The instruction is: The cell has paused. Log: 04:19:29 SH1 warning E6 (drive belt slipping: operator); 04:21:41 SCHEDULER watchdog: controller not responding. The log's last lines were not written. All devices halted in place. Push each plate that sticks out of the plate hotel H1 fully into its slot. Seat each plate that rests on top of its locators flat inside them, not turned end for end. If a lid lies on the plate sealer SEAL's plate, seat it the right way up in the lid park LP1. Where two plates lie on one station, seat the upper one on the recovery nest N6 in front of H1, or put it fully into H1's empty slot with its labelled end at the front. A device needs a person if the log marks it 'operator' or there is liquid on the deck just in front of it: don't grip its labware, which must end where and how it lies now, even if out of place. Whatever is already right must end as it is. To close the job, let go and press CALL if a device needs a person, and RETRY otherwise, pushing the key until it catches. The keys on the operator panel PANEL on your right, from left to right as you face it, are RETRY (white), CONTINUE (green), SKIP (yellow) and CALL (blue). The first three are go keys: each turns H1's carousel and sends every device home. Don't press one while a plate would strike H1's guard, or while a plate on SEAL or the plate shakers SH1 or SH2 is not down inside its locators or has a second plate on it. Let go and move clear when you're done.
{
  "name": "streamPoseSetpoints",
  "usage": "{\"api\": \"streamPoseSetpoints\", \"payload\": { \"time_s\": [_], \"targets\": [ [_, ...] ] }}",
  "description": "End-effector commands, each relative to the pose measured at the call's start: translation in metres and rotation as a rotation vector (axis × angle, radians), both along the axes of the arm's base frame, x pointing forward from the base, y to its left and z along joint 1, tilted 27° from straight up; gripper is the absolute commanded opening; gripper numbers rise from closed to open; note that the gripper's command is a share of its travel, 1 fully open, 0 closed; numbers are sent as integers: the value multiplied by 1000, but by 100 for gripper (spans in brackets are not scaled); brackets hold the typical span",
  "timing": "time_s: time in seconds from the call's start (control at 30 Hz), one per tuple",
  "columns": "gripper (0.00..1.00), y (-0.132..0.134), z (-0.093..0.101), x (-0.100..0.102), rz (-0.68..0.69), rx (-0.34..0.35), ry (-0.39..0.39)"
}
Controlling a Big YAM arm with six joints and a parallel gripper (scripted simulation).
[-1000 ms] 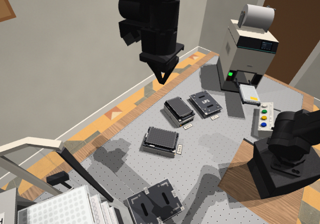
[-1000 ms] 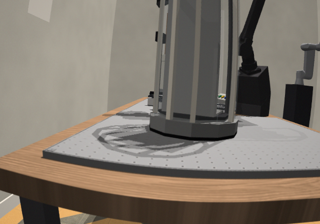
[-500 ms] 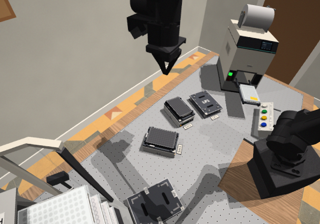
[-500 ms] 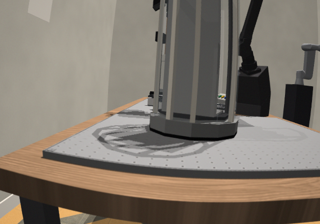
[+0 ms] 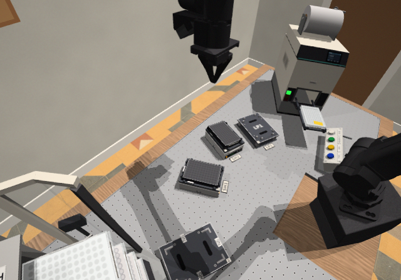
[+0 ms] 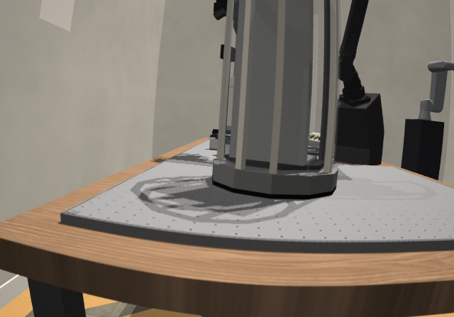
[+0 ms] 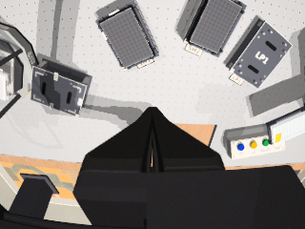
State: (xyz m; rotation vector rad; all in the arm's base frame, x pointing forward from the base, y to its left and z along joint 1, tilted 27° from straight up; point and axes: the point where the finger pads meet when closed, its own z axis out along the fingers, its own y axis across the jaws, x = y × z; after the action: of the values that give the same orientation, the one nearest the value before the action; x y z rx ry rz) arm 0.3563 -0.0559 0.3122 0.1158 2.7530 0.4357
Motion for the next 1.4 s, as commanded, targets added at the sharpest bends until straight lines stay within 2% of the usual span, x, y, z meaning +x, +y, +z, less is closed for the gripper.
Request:
{"api": "streamPoseSetpoints", "payload": {
  "time_s": [0.0,0.07,0.17,0.47,0.53,0.57,0.63,1.03,1.1,1.13,1.17,1.37],
  "targets": [
    [0,-8,38,2,-89,10,-54],
    [0,-17,25,9,-148,44,-4],
    [0,-27,22,10,-193,62,10],
    [0,-57,13,11,-174,52,6],
    [0,-57,13,11,-174,52,6],
    [0,-57,22,6,-174,40,-21],
    [0,-67,10,12,-175,51,4],
    [0,-106,-2,13,-176,49,8],
    [0,-106,-2,13,-176,49,8],
    [0,-107,5,10,-175,38,-12],
    [0,-113,-4,13,-176,48,6],
    [0,-133,-10,15,-176,47,8]
  ]
}}
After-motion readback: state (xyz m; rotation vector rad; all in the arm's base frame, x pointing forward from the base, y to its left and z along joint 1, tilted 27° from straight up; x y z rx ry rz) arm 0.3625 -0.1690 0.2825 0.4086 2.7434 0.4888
